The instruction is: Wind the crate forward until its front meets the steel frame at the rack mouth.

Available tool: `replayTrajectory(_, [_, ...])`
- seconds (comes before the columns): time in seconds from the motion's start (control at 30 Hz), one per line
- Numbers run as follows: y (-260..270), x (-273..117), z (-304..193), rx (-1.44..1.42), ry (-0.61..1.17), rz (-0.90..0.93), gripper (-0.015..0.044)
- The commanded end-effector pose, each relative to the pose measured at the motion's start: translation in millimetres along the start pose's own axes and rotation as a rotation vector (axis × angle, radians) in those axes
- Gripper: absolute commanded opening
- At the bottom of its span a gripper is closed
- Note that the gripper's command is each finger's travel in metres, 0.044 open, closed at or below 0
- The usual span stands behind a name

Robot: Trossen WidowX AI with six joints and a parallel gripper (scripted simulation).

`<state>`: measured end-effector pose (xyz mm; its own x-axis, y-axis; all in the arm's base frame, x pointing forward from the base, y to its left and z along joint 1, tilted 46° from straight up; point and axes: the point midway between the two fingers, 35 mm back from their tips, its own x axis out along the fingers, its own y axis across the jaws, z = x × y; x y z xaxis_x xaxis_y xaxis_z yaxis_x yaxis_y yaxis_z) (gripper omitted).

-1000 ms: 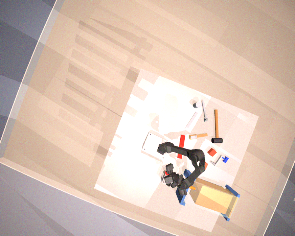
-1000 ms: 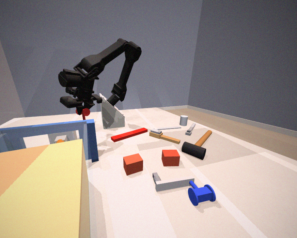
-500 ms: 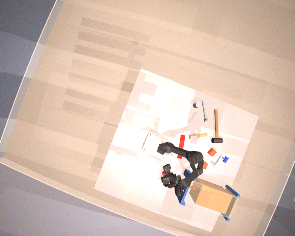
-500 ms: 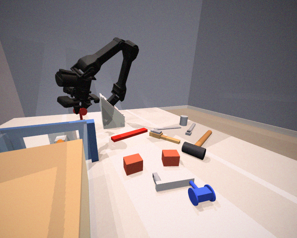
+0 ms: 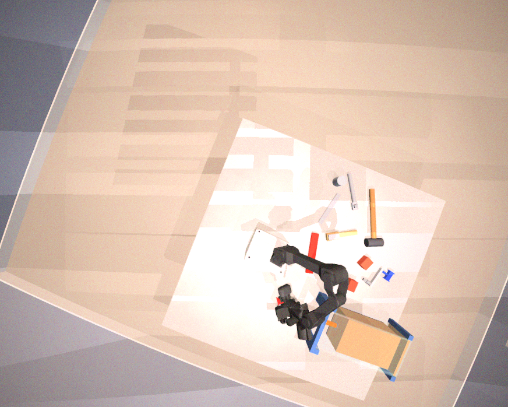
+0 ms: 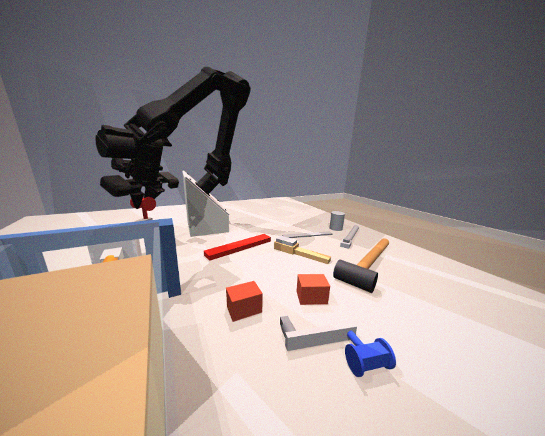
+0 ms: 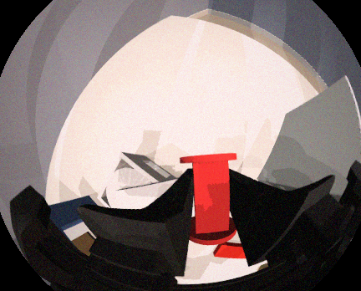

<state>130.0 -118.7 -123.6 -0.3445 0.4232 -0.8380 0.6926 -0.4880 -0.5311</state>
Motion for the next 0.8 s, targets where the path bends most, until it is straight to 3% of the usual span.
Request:
replayTrajectory(0.0, [3.2,5.3,6.0,0.0,-0.009,0.001,0.0])
replayTrajectory(0.77, [14.5,14.7,28.0,0.001,-0.011,0.002,0.0])
